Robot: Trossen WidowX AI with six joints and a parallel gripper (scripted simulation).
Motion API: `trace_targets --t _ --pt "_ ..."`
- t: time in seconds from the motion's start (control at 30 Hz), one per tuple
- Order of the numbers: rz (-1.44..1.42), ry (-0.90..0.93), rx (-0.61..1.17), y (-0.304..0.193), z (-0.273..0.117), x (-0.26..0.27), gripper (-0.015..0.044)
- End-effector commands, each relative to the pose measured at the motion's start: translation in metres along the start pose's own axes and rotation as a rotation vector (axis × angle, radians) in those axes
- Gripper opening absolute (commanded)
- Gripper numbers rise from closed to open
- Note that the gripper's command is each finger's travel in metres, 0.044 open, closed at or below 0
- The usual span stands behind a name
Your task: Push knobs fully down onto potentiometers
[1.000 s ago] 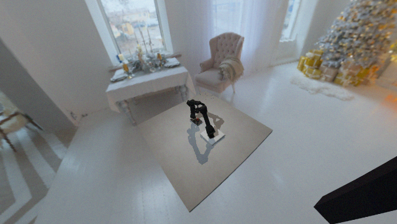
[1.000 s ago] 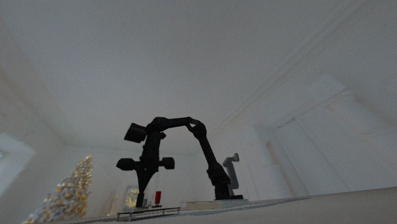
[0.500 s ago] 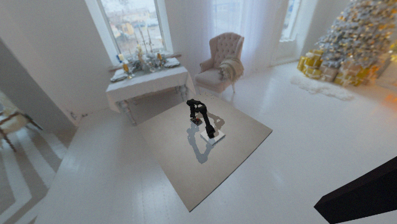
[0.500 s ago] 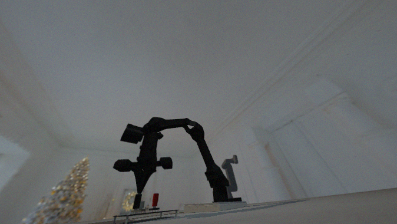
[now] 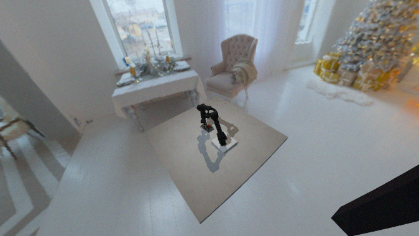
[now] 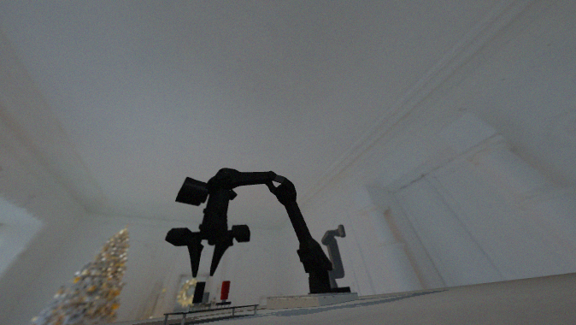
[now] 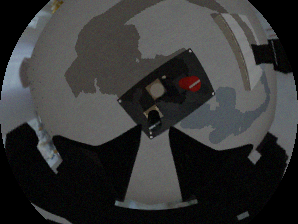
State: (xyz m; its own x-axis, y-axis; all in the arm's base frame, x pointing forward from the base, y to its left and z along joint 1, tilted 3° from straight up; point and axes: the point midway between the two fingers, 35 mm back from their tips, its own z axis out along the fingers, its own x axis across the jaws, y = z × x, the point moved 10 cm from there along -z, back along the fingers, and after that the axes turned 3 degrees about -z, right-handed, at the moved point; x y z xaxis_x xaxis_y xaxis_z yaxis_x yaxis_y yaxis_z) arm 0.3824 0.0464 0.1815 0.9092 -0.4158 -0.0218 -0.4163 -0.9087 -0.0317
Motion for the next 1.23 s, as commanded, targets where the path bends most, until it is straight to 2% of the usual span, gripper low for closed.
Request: trace_targets --t 0.0,0.23,0.5,1.2 --pt "0.000 -0.002 -0.001 0.004 -0.003 -0.006 0.0263" --pt "0.001 -0.004 -0.005 0.052 -0.028 -0.071 0.0440" --pt "0.004 -0.008 -0.009 0.101 -0.026 -0.146 0.0440" --pt "0.004 -0.008 -0.009 0.102 -0.026 -0.148 0.0440"
